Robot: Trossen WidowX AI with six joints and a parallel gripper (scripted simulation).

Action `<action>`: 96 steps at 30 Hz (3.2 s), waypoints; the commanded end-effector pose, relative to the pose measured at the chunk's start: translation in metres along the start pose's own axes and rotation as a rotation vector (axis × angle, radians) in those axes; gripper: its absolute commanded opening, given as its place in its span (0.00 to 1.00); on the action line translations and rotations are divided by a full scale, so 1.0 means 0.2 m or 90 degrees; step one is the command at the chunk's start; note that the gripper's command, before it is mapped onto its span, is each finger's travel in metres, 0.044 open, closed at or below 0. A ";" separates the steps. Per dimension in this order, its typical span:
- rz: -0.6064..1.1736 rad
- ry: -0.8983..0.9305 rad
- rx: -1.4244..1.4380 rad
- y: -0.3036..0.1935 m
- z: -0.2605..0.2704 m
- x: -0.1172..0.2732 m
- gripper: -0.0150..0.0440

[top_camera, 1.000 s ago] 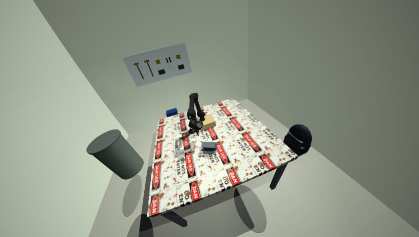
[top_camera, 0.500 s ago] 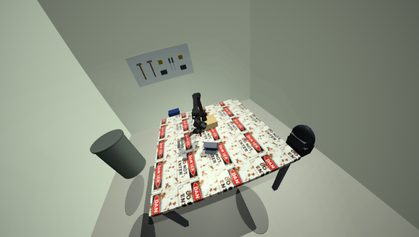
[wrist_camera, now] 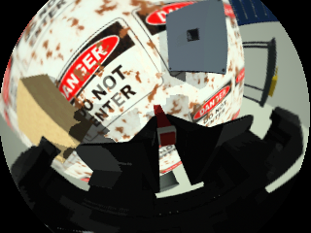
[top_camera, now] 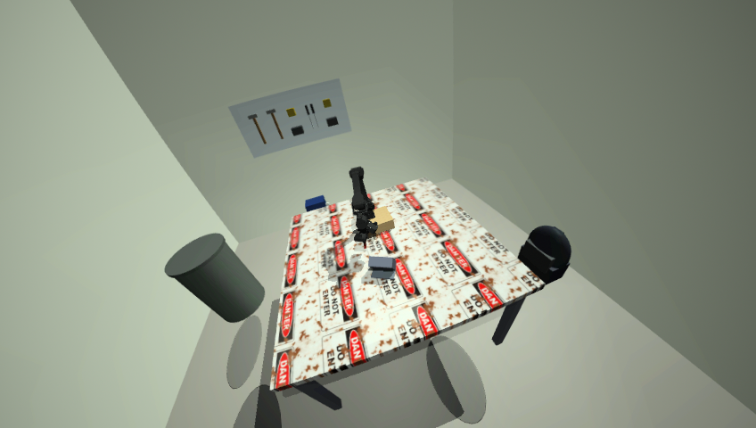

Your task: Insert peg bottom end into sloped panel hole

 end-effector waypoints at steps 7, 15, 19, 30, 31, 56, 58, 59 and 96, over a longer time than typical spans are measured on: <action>0.018 -0.034 0.074 0.04 0.01 -0.01 0.25; 0.031 -0.062 0.134 0.08 0.02 -0.02 0.25; 0.037 -0.077 0.163 0.10 0.02 -0.02 0.25; 0.057 -0.116 0.242 0.16 0.03 -0.02 0.25; 0.059 -0.119 0.249 0.16 0.03 -0.02 0.25; 0.110 -0.206 0.418 0.29 0.07 -0.02 0.25; 0.114 -0.213 0.431 0.30 0.08 -0.02 0.25; 0.116 -0.217 0.438 0.30 0.08 -0.02 0.25; 0.210 -0.340 0.657 0.46 0.18 0.02 0.25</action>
Point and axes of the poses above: the point midway between the two fingers, 35 mm back from their tips, its own x axis back along the fingers, its own z axis across the jaws, y = z × x, the point moved 2 cm from there along x, back along the fingers, and after that the axes turned 3 degrees about -x, right-handed, at the moved point
